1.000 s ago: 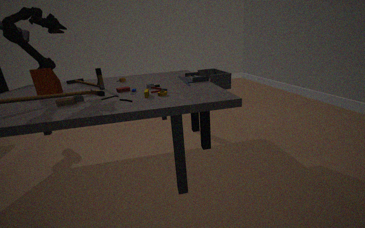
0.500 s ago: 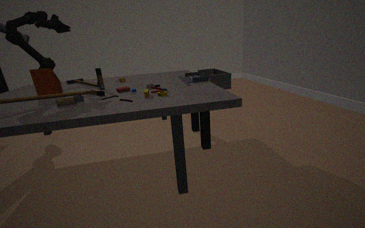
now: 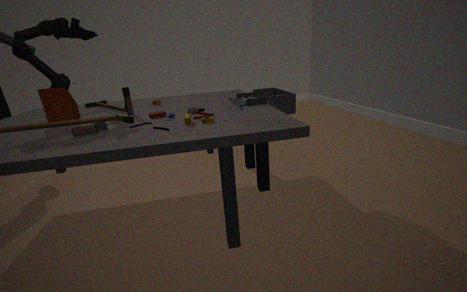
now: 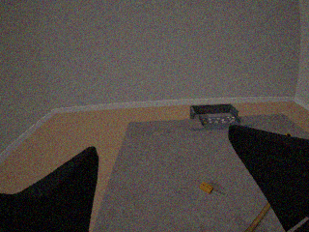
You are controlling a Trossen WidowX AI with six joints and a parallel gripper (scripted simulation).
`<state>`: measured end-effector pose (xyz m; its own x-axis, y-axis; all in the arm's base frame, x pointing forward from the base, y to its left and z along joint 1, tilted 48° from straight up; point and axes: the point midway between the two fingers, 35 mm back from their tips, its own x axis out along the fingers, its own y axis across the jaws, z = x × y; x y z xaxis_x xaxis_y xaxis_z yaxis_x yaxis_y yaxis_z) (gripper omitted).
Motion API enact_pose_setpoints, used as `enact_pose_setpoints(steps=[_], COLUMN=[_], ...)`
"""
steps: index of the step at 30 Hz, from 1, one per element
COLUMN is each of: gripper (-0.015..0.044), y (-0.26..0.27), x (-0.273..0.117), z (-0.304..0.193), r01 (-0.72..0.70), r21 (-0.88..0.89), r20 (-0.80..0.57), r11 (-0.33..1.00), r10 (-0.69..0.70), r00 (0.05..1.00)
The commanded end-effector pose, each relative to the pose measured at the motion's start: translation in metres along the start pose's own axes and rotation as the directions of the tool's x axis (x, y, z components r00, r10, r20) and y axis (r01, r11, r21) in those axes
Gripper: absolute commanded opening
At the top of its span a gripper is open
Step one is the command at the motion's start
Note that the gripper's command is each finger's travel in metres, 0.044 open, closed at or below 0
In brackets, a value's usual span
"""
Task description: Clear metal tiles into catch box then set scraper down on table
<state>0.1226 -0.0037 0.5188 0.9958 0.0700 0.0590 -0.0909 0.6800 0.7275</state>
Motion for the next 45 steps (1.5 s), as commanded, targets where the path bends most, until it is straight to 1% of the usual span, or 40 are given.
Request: enact_pose_setpoints(steps=[1,11,22,33,45], gripper=[0.0440,0.0440,0.0440,0.0440,0.0440], y=[-0.001,-0.008,-0.021,-0.040,-0.068], x=[0.011,0.035,0.059,0.079,0.096], z=[0.003,0.016,0.035,0.057,0.084], r01=[0.042,0.130,0.196,0.226,0.217], r21=[0.029,0.128,0.243,0.357,0.472], r20=[0.036,0.150,0.273,0.388,0.502], r11=[0.999,0.983,0.950,0.906,0.854], r10=[-0.043,-0.149,-0.261,-0.364,-0.463], r00=[0.998,0.977,0.926,0.846,0.731])
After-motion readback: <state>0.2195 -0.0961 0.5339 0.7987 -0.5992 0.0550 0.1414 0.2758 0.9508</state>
